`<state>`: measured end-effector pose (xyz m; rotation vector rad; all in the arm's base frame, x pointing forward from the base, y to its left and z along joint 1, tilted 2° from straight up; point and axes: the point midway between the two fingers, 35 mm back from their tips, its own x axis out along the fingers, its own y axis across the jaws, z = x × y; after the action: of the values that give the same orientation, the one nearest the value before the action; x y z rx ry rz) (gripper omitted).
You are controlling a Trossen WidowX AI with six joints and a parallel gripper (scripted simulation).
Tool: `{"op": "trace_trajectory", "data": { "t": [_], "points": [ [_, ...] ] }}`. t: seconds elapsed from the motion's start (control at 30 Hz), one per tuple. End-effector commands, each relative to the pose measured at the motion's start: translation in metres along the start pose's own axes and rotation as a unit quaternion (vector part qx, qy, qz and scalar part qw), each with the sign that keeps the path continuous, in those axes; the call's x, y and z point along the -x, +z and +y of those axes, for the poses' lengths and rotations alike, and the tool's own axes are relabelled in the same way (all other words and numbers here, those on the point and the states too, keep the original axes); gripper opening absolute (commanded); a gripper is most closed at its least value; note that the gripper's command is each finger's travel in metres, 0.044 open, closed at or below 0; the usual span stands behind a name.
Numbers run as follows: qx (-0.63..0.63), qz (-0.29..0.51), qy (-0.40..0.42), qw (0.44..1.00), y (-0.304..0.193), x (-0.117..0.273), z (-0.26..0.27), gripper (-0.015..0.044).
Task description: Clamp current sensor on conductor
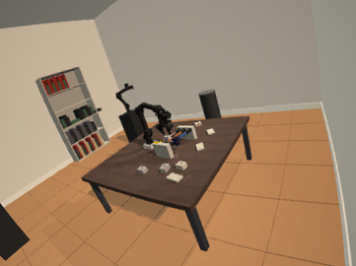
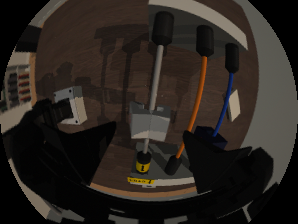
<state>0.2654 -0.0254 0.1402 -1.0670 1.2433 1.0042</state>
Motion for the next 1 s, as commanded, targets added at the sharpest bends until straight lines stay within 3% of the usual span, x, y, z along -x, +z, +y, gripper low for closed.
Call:
{"op": "trace_trajectory", "data": {
  "t": [0.0, 0.1, 0.23, 0.97],
  "points": [
    [0.0, 0.0, 0.001, 1.0, 0.0, 0.0, 0.0, 0.044],
    [0.0, 0.0, 0.001, 1.0, 0.0, -0.002, 0.0, 0.044],
    [0.002, 0.001, 0.008, 1.0, -0.004, -0.04, 0.0, 0.044],
    [0.002, 0.001, 0.009, 1.0, -0.004, -0.069, 0.001, 0.044]
  ]
}}
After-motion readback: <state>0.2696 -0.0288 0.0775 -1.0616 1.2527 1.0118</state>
